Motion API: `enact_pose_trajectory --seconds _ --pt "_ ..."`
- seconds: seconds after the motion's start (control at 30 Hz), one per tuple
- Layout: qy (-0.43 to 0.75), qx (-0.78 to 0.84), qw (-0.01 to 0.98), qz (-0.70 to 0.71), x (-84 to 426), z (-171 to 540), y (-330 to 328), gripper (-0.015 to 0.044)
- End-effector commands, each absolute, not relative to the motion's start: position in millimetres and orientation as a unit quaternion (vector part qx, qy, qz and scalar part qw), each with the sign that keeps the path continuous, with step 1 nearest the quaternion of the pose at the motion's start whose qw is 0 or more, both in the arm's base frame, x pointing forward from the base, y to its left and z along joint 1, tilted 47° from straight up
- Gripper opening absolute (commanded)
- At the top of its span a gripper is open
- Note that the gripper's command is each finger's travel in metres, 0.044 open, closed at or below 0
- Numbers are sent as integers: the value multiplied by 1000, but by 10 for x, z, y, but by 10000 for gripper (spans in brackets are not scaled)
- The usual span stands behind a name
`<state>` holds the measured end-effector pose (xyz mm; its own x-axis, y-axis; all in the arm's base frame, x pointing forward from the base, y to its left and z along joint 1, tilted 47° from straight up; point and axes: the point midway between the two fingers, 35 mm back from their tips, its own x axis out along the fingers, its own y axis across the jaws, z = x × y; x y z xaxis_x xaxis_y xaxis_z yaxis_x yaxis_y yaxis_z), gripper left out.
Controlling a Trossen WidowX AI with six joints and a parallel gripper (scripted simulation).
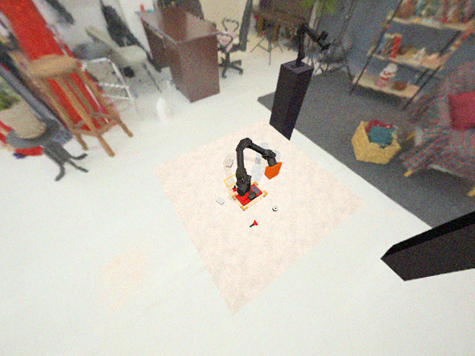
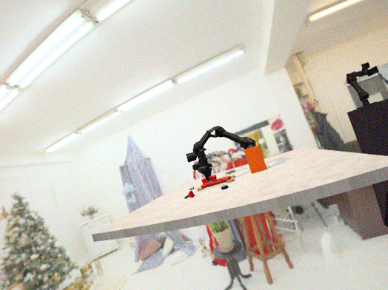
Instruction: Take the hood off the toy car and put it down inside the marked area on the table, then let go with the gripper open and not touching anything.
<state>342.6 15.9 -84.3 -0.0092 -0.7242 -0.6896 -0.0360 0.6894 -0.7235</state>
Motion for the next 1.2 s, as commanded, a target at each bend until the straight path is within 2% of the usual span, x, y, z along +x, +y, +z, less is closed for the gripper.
enact_pose_trajectory --seconds 0.0,0.6,0.9,1.17 --pt "657 -286 644 -268 3437 -816 196 0" --pt "657 -286 644 -267 3437 -727 293 0" --pt "658 -285 644 -267 3438 -441 598 0" --pt "659 -289 642 -264 3445 -356 454 0"
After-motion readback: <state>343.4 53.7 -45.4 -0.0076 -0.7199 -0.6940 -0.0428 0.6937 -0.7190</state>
